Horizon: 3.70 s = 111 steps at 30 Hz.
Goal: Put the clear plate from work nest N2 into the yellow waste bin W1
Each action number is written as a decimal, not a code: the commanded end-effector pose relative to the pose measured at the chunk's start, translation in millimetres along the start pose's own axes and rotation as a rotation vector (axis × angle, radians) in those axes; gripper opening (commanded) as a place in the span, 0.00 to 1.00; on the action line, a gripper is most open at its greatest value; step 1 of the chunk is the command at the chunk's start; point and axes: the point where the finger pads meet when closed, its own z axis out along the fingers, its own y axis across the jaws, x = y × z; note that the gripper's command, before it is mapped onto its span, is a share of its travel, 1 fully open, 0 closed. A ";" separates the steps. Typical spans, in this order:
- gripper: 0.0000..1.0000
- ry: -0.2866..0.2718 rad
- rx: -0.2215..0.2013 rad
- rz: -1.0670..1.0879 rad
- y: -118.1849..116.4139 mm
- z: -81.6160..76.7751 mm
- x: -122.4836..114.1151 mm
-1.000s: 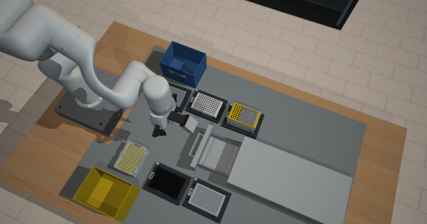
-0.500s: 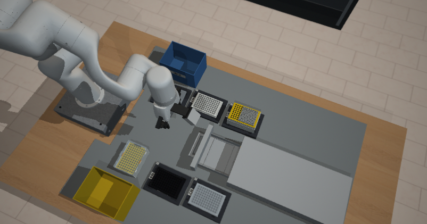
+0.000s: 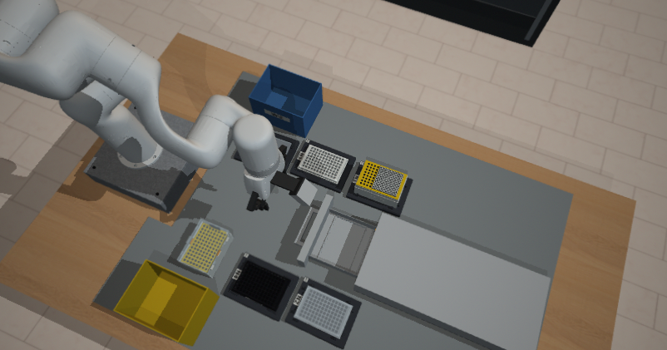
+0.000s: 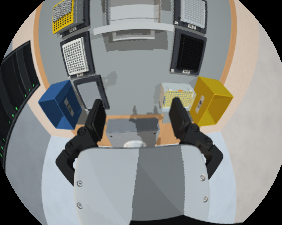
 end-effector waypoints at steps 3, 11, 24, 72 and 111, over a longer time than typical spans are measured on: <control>1.00 0.004 0.000 -0.001 15.2 6.3 21.2; 1.00 0.004 -0.001 -0.001 39.7 18.7 50.3; 1.00 0.004 -0.001 -0.001 73.3 35.7 90.4; 1.00 0.005 -0.001 -0.001 172.9 85.8 208.6; 1.00 0.005 -0.001 -0.001 172.9 132.4 208.8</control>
